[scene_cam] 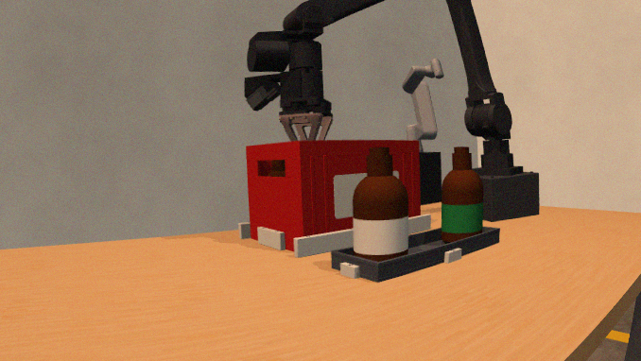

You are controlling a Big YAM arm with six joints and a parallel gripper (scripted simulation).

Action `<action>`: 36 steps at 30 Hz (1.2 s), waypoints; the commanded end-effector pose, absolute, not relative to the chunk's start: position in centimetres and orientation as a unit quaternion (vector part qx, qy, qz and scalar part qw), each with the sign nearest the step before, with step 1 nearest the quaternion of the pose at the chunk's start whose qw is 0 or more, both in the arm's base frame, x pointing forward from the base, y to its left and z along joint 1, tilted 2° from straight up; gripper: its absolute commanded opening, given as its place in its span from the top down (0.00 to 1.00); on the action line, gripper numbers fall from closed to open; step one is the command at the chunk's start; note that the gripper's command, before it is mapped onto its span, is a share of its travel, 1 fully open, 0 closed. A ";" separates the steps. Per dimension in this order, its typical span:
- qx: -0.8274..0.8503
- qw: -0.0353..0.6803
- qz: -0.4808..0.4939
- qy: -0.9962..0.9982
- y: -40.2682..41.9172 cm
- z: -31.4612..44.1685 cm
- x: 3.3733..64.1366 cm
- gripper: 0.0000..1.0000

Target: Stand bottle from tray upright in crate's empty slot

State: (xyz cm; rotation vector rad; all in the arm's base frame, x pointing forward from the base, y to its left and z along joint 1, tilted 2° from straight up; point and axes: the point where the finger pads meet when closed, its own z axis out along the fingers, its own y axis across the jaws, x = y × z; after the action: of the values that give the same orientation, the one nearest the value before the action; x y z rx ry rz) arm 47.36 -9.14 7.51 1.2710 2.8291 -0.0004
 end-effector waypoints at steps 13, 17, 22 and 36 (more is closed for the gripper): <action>0.408 0.043 0.005 0.912 -9.9 9.0 48.5 0.39; 0.408 0.043 0.005 0.912 -9.9 9.0 48.5 0.39; 0.408 0.045 0.005 0.912 -9.9 9.4 48.6 0.39; 0.407 0.056 0.008 0.911 -9.9 11.9 49.2 0.39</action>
State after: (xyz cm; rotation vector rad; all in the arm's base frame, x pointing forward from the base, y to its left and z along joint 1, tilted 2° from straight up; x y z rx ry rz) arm 46.94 -9.06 7.93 1.2750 2.8383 -0.0041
